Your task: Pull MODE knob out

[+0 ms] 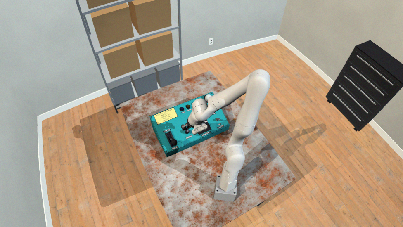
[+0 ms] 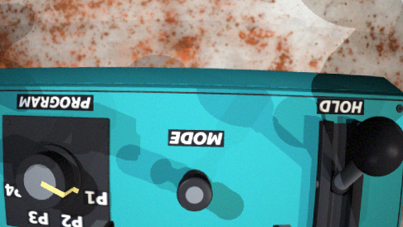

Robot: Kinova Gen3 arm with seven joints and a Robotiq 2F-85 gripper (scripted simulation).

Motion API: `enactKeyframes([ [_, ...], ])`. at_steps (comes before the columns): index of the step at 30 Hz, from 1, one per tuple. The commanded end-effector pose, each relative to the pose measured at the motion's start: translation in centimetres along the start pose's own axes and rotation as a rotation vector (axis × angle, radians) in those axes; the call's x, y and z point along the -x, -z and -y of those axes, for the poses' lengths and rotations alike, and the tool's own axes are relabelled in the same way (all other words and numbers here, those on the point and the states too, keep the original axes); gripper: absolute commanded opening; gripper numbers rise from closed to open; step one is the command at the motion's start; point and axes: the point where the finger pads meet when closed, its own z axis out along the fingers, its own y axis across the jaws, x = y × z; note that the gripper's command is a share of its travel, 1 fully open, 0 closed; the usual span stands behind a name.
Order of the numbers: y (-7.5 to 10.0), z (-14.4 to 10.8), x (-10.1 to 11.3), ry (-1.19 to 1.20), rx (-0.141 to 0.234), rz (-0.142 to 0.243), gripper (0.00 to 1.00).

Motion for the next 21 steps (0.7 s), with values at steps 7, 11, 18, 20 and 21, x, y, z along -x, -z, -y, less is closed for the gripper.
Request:
enactKeyframes([
  [7,-0.2,0.0,0.0,0.000,0.001,0.000,0.77],
  [11,-0.5,0.0,0.0,0.000,0.001,-0.001,0.77],
  [18,-1.3,0.0,0.1,0.000,0.001,-0.001,0.77],
  [20,-1.5,0.0,0.1,0.000,0.001,-0.001,0.77],
  [21,-1.5,0.0,0.1,0.000,0.001,-0.001,0.77],
])
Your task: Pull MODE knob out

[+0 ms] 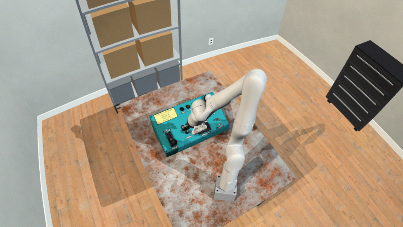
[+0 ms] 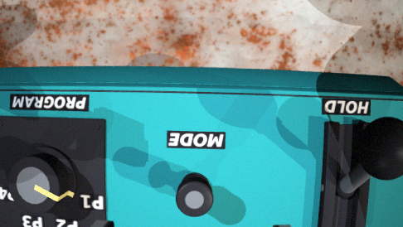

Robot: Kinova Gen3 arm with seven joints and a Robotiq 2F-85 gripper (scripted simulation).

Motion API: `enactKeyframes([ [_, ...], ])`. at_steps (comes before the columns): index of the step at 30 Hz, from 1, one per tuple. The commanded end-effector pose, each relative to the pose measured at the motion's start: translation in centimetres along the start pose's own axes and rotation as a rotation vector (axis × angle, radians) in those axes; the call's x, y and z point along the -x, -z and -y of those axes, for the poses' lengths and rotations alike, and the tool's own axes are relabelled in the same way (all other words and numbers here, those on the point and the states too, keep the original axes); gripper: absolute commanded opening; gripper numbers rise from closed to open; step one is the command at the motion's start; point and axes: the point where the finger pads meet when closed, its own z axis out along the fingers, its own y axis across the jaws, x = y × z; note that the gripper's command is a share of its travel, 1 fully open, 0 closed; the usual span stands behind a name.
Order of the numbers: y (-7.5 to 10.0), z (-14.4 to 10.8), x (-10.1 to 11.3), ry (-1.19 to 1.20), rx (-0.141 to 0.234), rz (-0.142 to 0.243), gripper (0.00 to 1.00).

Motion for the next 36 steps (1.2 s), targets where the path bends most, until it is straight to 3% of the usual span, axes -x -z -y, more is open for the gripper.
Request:
enactKeyframes([
  [1,-0.2,0.0,0.0,0.000,0.001,0.001,0.77],
  [36,-7.0,0.0,0.2,0.000,0.001,0.001,0.77],
])
